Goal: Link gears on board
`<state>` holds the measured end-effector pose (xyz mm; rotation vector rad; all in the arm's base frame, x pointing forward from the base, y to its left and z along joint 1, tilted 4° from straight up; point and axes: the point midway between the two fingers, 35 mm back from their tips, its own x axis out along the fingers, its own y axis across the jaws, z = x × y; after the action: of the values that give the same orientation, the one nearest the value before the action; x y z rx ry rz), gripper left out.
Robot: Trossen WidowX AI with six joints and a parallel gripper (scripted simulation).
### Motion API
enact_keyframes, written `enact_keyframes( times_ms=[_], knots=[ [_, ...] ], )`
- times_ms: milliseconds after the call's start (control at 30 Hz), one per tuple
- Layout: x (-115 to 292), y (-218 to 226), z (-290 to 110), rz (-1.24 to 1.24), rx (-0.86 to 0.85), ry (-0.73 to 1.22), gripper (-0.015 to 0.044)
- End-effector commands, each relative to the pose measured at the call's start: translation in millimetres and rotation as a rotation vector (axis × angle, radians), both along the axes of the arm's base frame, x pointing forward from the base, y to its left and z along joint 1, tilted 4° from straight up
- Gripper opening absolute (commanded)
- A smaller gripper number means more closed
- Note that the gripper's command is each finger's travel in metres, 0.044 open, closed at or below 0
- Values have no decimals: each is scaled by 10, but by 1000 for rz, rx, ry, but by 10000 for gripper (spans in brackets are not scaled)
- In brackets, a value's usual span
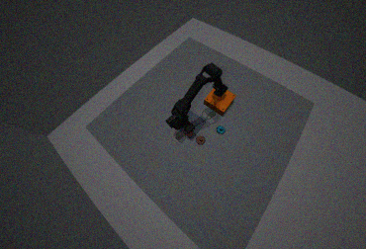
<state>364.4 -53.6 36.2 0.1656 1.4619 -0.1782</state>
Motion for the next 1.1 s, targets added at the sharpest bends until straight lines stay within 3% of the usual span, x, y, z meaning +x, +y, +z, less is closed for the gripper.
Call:
enact_keyframes(
  times_ms=[0, 33, 233, 667, 800, 1067],
  knots=[
    [9, 3, -15, 15, -1, 1, 0],
    [9, 4, -17, 33, -3, 1, 0],
    [6, 3, 3, 106, -11, 2, 140],
    [-42, 10, 476, 228, -23, 5, 140],
    [-73, 213, 376, 219, -24, 17, 245],
    [-499, 1320, 317, 291, -30, 29, 440]
  ],
)
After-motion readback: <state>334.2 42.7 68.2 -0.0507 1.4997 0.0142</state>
